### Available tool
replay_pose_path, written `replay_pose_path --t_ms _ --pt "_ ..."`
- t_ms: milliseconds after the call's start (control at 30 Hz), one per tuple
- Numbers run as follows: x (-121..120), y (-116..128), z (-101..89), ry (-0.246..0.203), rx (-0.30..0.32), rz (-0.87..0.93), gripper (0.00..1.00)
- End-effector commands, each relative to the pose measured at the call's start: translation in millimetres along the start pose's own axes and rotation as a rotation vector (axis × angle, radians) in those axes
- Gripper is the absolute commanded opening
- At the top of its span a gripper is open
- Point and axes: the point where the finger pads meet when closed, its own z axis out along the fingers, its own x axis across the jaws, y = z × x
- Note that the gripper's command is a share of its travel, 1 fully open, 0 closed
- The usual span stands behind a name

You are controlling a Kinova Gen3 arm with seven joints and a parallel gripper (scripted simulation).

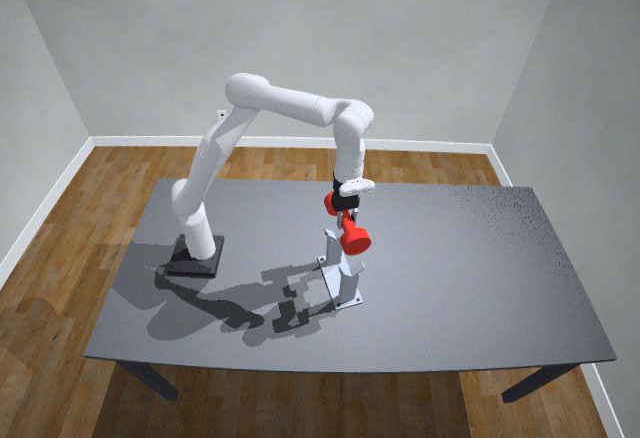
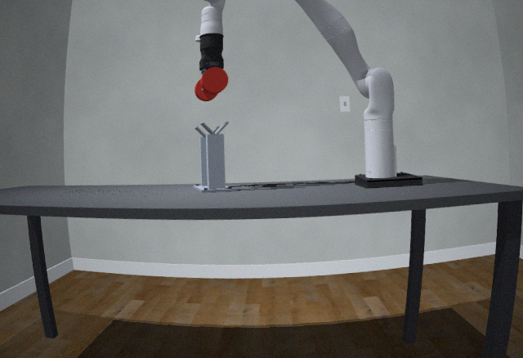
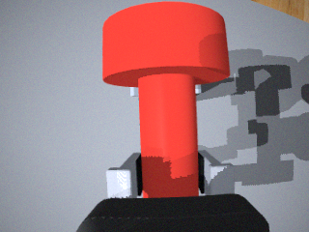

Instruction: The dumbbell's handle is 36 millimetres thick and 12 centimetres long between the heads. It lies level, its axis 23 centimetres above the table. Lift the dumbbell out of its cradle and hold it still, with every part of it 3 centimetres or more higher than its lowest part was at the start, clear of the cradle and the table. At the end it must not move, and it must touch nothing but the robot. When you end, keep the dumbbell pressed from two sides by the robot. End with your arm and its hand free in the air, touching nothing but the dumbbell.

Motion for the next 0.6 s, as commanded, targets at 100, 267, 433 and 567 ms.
replay_pose_path --t_ms 100,267,433,567 --pt "-0.1 -0.4 -1.5 -0.003 0.001 0.0 0.0" --pt "-0.1 -0.4 -1.5 -0.003 0.001 0.0 0.0" --pt "-0.1 -0.4 -1.5 -0.003 0.001 0.0 0.0" --pt "-0.1 -0.4 -1.5 -0.003 0.001 0.0 0.0"
